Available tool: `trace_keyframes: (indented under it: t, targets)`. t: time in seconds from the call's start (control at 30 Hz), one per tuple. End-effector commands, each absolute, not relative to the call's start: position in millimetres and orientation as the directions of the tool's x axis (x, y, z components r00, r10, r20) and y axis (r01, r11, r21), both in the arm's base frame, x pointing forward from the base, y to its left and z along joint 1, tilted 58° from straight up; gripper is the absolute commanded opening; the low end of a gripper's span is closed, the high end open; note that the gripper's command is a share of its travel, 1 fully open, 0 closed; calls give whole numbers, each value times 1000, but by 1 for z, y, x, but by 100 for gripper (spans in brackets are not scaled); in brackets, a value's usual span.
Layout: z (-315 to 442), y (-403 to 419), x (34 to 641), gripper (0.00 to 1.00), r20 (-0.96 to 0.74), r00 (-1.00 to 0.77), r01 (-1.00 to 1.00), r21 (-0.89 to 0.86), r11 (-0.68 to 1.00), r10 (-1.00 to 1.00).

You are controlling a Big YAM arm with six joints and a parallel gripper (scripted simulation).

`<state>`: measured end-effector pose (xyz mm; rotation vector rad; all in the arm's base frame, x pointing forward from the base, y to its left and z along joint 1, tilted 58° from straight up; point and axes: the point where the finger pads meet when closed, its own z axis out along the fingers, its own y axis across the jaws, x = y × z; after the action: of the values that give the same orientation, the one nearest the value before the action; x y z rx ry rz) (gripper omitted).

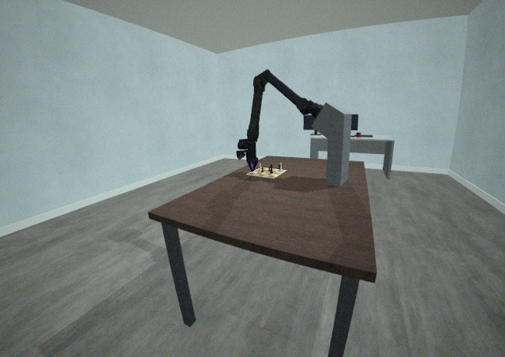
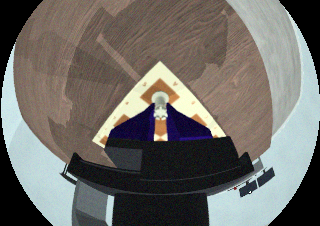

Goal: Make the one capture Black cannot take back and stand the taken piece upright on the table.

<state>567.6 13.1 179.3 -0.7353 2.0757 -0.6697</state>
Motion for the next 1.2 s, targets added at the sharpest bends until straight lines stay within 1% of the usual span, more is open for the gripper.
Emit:
trace_keyframes:
  t: [0.0, 1.17]
  targets:
    - [171, 12, 569, 0, -508, -499, -273, -677, 683, -702]
    - [173, 9, 574, 0, -512, -499, -266, -678, 685, -700]
